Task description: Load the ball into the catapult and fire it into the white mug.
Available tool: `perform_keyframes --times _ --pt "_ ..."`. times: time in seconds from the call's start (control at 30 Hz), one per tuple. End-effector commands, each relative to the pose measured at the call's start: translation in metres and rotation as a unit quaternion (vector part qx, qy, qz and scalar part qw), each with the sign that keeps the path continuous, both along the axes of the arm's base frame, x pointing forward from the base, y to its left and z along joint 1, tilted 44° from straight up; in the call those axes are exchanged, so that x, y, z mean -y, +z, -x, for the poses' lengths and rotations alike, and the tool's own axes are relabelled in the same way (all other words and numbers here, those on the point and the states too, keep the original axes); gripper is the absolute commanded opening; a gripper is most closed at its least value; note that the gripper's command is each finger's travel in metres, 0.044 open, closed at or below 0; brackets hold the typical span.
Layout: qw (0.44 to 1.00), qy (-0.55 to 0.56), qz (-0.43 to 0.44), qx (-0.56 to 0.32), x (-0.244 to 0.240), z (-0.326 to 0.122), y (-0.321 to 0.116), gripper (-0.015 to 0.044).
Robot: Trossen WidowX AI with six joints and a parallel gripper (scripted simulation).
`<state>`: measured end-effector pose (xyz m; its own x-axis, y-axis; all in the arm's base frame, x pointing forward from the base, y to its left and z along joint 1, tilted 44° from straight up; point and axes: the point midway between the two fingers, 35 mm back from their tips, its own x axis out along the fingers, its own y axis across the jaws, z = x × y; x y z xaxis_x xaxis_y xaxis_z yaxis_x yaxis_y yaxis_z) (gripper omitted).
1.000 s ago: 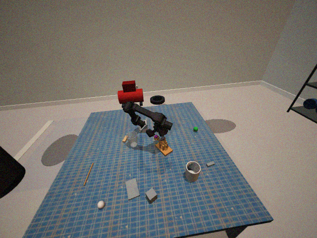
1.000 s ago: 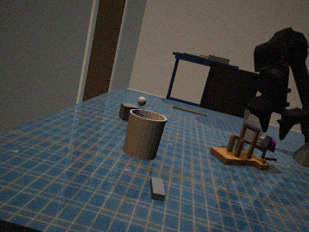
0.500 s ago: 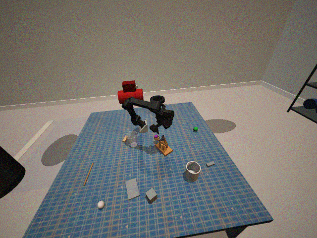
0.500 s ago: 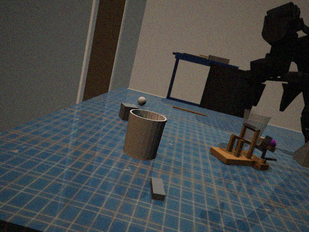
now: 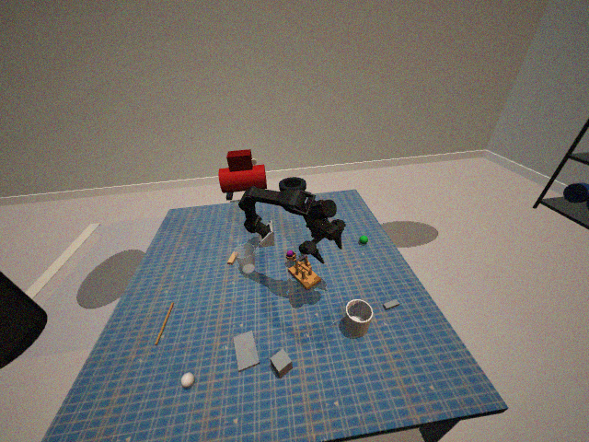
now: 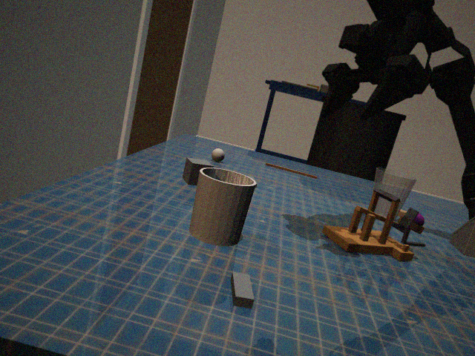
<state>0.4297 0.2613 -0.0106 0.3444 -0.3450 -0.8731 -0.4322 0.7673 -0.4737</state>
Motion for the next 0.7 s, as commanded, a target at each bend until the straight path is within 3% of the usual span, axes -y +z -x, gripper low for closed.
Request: perform_keyframes --times 0.0,0.23,0.67 --pt "0.998 0.024 -0.012 0.049 -0.012 -0.034 0.006 0.044" --pt "0.989 0.056 -0.029 0.133 -0.028 -0.086 0.021 0.044" --pt "0.989 0.057 -0.029 0.134 -0.029 -0.087 0.021 0.044"
